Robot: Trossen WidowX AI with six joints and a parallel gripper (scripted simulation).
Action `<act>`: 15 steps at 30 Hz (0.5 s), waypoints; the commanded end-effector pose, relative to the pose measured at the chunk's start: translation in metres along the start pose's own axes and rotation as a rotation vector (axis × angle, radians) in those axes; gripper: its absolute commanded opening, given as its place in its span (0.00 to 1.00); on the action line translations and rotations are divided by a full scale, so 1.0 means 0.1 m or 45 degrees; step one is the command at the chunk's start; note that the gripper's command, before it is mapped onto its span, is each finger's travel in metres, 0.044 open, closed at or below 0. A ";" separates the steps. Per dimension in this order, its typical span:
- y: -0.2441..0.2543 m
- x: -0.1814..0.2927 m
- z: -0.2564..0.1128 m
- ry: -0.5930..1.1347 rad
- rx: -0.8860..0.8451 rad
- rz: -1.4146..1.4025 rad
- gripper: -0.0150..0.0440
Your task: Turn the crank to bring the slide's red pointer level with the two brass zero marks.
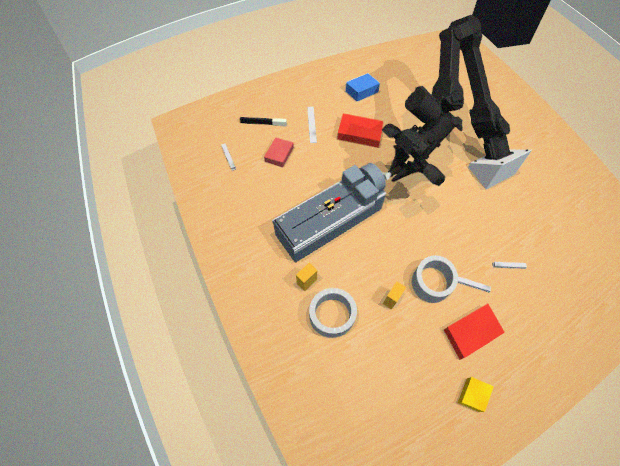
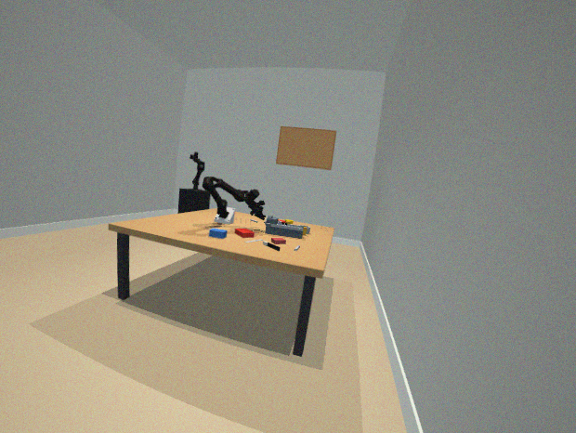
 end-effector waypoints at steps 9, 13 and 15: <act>0.08 0.07 0.09 0.008 -0.024 -0.015 0.25; 0.09 0.09 0.11 0.008 -0.024 -0.015 0.25; 0.09 0.11 0.13 0.008 -0.024 -0.015 0.25</act>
Point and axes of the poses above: the point midway between the two fingers, 35 mm back from their tips, its own z axis out along the fingers, its own y axis across the jaws, x = y × z, the point moved 7 cm from there along -z, back along the fingers, and after that the axes turned 9 degrees about -z, right-handed, at the moved point
